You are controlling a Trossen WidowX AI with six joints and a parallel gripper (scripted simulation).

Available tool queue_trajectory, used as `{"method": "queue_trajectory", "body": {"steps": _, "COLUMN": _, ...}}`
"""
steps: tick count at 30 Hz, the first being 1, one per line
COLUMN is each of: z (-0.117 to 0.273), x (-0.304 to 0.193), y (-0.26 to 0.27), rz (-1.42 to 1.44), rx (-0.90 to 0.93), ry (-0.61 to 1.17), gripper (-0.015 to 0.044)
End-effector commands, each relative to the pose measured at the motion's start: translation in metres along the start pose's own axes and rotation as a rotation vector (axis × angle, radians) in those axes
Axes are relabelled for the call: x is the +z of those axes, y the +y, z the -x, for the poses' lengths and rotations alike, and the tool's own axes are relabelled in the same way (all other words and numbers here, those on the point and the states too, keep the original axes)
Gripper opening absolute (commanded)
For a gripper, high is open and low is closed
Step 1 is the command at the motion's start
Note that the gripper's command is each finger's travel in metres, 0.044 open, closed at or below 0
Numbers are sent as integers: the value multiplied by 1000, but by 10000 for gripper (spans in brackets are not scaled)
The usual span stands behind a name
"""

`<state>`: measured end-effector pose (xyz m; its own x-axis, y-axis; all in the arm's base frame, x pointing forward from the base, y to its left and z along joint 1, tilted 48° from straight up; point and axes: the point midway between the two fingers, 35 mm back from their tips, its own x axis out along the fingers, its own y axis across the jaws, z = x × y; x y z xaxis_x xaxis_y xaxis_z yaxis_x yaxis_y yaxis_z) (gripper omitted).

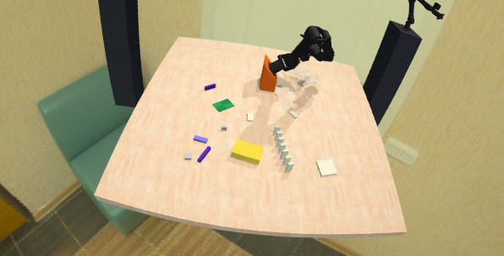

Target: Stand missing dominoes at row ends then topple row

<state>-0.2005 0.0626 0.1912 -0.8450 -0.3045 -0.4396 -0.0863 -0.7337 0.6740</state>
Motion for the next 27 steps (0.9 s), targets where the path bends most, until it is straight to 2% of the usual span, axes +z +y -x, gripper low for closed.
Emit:
{"method": "queue_trajectory", "body": {"steps": 1, "z": 0, "x": 0, "y": -1, "rz": -2, "rx": -3, "ry": -2, "gripper": 426}}
{"method": "queue_trajectory", "body": {"steps": 5, "z": 12, "x": 12, "y": -19, "rz": -49, "rx": -74, "ry": -57, "gripper": 440}}
{"method": "queue_trajectory", "body": {"steps": 11, "z": 64, "x": 39, "y": -70, "rz": -166, "rx": -298, "ry": -246, "gripper": 440}}
{"method": "queue_trajectory", "body": {"steps": 19, "z": 160, "x": 42, "y": -129, "rz": -345, "rx": -607, "ry": -484, "gripper": 440}}
{"method": "queue_trajectory", "body": {"steps": 27, "z": 268, "x": 1, "y": -160, "rz": -552, "rx": -910, "ry": -703, "gripper": 440}}
